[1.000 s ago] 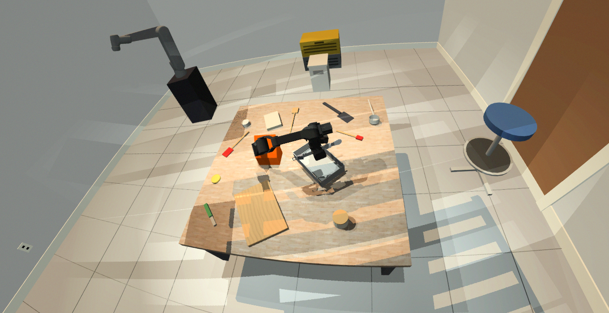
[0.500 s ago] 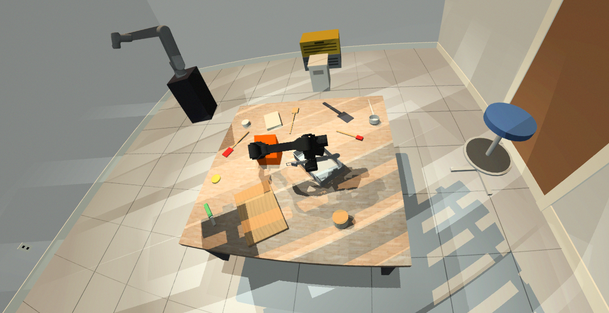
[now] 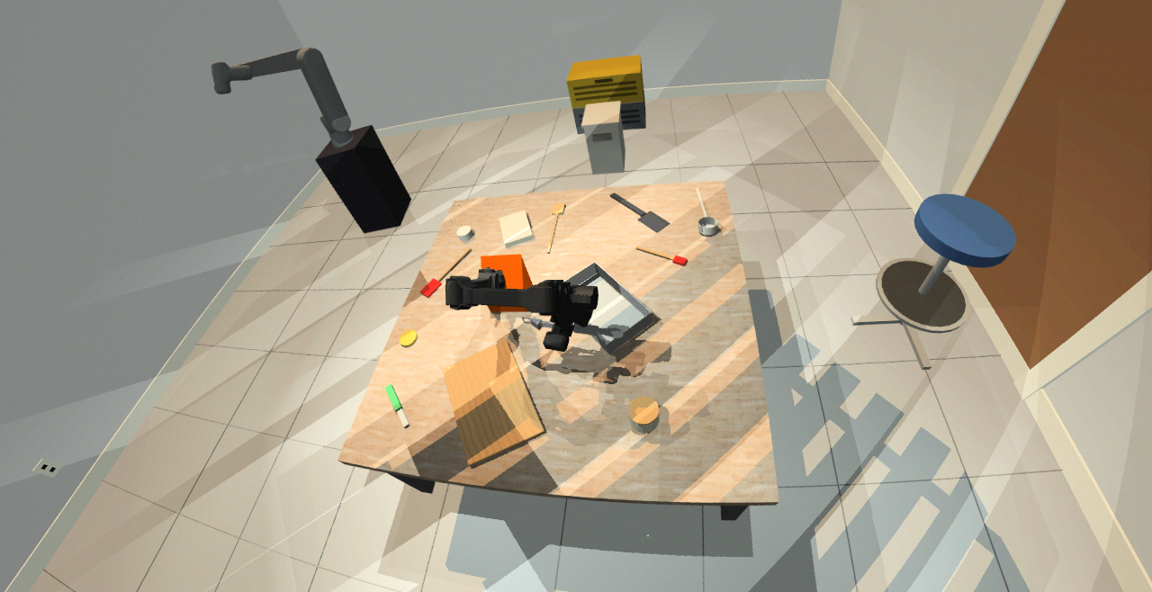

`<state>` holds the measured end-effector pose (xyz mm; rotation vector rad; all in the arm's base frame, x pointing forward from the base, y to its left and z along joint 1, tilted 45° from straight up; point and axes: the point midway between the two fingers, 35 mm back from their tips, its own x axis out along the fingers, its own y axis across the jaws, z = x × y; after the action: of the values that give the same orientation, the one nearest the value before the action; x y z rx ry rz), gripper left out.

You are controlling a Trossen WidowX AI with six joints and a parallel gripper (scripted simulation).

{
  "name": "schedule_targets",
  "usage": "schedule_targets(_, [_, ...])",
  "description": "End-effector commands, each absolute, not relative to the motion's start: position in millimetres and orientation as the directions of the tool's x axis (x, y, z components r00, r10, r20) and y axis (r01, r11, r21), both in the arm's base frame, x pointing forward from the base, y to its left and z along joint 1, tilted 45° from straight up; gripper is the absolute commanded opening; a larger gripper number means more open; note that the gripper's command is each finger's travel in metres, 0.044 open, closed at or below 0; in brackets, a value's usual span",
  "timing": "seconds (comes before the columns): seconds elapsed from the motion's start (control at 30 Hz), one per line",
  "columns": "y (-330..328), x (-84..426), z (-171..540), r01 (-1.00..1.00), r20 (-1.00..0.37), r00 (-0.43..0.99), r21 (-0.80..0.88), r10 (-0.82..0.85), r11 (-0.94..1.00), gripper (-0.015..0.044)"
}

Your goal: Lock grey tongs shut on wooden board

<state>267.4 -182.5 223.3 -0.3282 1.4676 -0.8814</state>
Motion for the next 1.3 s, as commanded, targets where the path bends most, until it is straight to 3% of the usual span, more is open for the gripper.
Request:
schedule_targets(0.0, [-189.6, 244.7, 239.5, 0.408, -0.713, -0.124, -0.67, -0.69, 0.62, -0.015])
schedule_targets(1.27, [-238.0, 116.7, 281.4, 0.807, -0.773, -0.129, -0.446, -0.621, 0.388, -0.015])
